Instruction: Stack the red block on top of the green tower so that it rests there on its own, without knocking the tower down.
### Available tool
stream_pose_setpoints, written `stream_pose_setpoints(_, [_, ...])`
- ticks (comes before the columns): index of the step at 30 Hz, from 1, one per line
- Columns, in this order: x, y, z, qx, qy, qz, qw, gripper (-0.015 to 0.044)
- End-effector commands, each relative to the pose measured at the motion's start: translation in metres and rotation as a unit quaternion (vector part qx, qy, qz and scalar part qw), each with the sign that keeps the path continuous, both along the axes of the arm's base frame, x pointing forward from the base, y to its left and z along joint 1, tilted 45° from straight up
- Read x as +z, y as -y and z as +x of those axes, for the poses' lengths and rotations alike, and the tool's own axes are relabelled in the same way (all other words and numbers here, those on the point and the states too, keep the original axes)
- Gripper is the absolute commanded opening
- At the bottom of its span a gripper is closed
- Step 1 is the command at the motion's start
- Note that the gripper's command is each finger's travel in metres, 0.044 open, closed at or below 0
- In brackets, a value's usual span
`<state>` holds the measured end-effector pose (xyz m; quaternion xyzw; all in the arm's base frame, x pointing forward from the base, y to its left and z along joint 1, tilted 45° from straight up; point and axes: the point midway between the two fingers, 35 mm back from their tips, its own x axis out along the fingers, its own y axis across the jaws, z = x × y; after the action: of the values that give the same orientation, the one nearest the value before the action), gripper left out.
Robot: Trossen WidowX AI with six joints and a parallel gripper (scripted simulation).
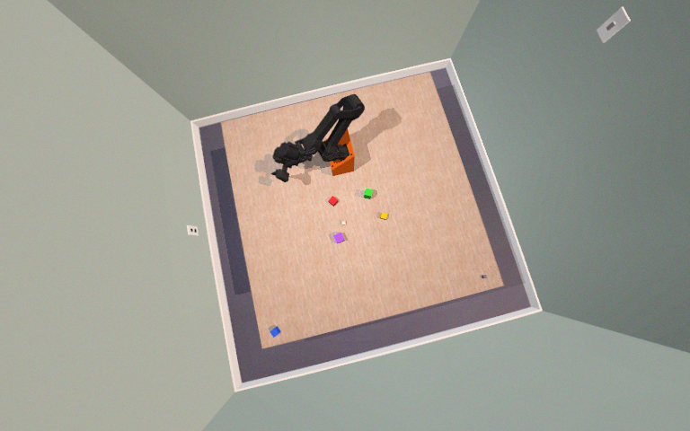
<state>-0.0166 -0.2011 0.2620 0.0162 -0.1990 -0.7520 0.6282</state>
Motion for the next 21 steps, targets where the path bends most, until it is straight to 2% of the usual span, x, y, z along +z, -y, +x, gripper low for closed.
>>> stream_pose_setpoints(1, [-0.001, 0.001, 0.001, 0.001, -0.002, 0.003, 1.0, 0.0426])
stream_pose_setpoints(2, [-0.003, 0.002, 0.003, 0.004, -0.007, 0.012, 1.0, 0.044])
stream_pose_setpoints(11, [-0.042, 0.024, 0.048, 0.071, -0.128, 0.158, 0.977, 0.044])
stream_pose_setpoints(21, [-0.089, 0.025, 0.1, 0.154, -0.303, 0.282, 0.897, 0.044])
